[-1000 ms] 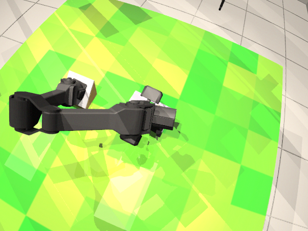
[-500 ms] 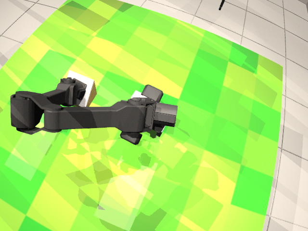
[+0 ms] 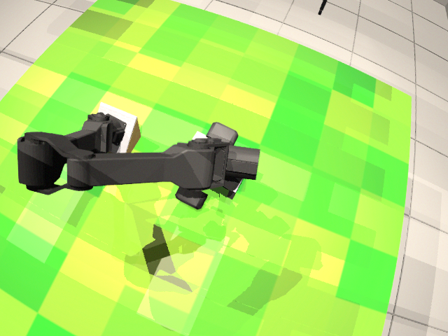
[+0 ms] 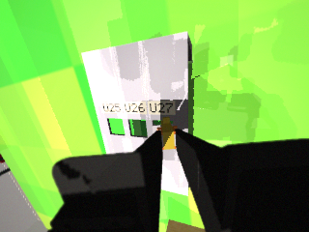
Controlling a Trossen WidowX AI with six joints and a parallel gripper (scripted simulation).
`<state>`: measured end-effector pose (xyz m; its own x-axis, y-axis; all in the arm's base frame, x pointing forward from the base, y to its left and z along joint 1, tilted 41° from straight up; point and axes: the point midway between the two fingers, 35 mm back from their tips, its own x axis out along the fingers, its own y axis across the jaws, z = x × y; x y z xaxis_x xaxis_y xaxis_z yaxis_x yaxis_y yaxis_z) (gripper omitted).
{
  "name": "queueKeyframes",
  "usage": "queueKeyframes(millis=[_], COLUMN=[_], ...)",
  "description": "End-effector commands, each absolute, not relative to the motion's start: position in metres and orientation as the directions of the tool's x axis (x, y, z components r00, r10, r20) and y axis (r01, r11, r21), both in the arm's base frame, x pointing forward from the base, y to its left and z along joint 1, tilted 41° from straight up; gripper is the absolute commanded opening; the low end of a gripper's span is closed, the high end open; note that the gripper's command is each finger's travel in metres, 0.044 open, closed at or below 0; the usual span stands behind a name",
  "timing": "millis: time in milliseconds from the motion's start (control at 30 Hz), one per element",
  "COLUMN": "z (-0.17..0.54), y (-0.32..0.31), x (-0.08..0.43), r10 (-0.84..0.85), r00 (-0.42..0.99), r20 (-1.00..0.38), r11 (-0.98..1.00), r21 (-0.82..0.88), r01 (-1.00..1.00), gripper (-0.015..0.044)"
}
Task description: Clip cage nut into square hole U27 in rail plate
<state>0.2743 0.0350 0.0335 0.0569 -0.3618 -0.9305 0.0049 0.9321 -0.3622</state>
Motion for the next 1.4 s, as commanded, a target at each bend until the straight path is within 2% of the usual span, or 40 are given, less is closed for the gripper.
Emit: queueKeyframes(millis=[0, 1367], z=[0.0337, 0.0314], y=[0.0355, 0.0392], x=[0.2745, 0.2747], r10=[-0.372, -0.462], r00=[0.058, 0.057], r20=[-0.927, -0.885], r11=[0.928, 0.887], r21=[-0.372, -0.462], r01=[0.008, 0.014], gripper=[0.0032, 0.0032])
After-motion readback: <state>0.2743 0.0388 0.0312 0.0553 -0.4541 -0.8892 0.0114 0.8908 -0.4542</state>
